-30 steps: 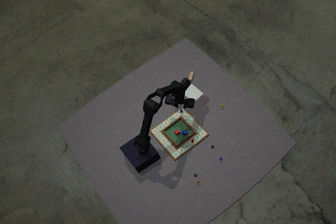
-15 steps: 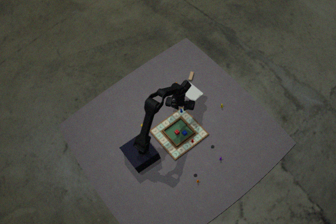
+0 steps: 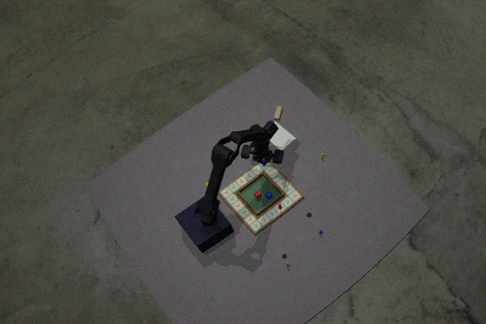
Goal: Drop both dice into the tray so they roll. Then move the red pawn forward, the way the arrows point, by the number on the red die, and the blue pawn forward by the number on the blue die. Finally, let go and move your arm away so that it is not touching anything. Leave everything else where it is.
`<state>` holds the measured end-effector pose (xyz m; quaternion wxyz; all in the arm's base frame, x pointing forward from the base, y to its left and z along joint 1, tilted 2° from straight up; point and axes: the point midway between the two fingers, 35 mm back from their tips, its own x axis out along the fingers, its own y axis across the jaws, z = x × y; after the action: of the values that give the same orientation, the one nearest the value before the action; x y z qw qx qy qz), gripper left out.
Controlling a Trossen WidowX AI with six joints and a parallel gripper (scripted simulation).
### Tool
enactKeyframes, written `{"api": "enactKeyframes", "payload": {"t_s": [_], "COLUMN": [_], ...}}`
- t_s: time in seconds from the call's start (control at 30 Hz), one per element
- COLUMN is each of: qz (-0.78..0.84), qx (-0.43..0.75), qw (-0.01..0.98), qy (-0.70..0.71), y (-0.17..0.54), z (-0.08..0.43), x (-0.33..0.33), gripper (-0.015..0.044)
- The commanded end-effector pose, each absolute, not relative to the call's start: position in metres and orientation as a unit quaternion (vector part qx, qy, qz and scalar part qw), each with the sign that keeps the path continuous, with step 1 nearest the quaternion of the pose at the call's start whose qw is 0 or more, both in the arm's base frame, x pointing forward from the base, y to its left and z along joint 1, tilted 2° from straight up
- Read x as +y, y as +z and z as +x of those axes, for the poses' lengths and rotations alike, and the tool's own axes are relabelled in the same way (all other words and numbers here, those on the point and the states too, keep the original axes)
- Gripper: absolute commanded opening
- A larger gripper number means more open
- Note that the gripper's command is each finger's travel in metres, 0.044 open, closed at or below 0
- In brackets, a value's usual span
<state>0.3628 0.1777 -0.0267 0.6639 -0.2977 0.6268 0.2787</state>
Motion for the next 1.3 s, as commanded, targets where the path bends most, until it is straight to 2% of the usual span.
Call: {"api": "enactKeyframes", "payload": {"t_s": [0.0,0.17,0.67,1.27], "qz": [-0.3,-0.3,-0.3,-0.3], "qx": [0.626,0.626,0.626,0.627], "qw": [0.663,0.663,0.663,0.663], "qy": [0.279,0.279,0.279,0.279], "y": [-0.028,-0.022,0.098,0.054], "z": [0.363,0.364,0.36,0.339], "x": [0.177,0.177,0.171,0.172], "gripper": [0.0009,0.0,0.0,0.0]}}
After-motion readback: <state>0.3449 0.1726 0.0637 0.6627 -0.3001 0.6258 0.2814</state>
